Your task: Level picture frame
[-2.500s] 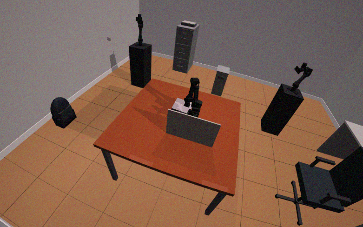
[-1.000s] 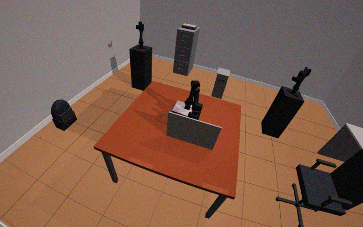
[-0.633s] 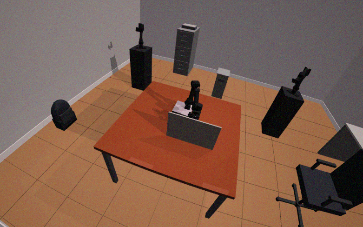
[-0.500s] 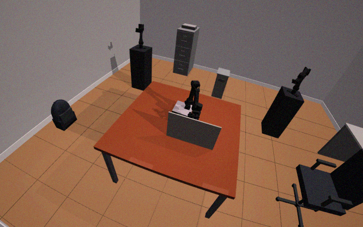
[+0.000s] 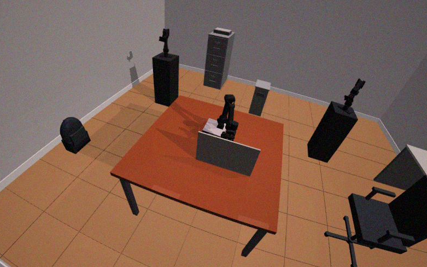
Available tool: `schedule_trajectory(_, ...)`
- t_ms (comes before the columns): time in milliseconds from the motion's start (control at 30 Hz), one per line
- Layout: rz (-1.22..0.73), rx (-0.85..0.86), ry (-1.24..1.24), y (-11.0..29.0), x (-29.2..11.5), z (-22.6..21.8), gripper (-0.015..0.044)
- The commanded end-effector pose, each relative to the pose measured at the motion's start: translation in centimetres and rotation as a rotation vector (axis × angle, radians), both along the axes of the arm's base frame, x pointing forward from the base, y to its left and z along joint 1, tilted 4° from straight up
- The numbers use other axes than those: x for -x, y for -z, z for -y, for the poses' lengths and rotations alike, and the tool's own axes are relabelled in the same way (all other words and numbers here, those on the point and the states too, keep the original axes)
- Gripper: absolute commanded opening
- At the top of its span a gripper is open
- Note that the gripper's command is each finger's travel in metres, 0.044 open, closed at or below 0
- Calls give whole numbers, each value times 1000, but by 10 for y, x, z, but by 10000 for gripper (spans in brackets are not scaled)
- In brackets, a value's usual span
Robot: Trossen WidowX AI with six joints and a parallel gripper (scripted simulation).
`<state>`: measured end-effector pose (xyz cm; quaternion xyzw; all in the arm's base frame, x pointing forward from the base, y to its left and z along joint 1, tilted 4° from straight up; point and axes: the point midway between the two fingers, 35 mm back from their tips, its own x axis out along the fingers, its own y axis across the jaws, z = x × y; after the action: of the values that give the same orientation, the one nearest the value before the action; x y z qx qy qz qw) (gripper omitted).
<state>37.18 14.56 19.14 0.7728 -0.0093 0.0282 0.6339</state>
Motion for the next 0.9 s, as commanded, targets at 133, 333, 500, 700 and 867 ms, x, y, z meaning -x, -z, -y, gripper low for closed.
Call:
schedule_trajectory(133, 5, -8, -1, -5, 0, 1, 0)
schedule_trajectory(333, 5, -8, -1, -7, 0, 1, 0)
schedule_trajectory(500, 5, -8, -1, -8, 0, 2, 0)
schedule_trajectory(700, 5, -8, -1, -10, 0, 2, 0)
schedule_trajectory(867, 5, -8, -1, -11, 0, 2, 0)
